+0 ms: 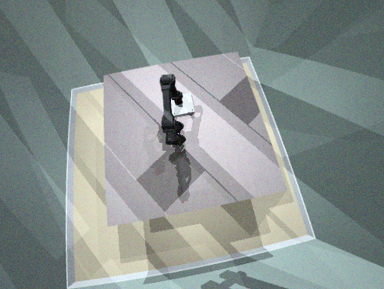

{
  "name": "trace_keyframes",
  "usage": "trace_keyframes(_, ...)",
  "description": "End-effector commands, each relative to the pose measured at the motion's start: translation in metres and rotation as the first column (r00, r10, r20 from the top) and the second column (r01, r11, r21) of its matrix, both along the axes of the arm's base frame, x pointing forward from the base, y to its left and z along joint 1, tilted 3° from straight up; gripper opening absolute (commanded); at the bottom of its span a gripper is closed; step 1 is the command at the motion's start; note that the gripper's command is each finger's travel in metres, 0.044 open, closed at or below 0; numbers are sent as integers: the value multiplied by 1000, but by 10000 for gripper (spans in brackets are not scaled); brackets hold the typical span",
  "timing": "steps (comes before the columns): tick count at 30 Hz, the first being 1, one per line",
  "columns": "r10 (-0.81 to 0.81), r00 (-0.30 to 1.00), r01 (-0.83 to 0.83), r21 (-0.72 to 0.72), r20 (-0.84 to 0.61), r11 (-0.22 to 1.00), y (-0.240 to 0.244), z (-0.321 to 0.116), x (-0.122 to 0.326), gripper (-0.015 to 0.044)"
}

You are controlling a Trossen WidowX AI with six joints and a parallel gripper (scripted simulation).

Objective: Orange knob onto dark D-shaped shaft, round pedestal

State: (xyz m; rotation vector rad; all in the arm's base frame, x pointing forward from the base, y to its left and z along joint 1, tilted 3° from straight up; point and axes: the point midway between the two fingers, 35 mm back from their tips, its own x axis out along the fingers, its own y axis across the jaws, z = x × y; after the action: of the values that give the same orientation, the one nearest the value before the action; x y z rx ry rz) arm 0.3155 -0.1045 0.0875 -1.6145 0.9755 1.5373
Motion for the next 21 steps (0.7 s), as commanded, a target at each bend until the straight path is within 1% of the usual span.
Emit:
trace_keyframes(1,33,999,-33,-1,-4,999,0,-2,-1,0)
trace_keyframes(21,33,999,-33,-1,-4,999,0,-1,-1,0)
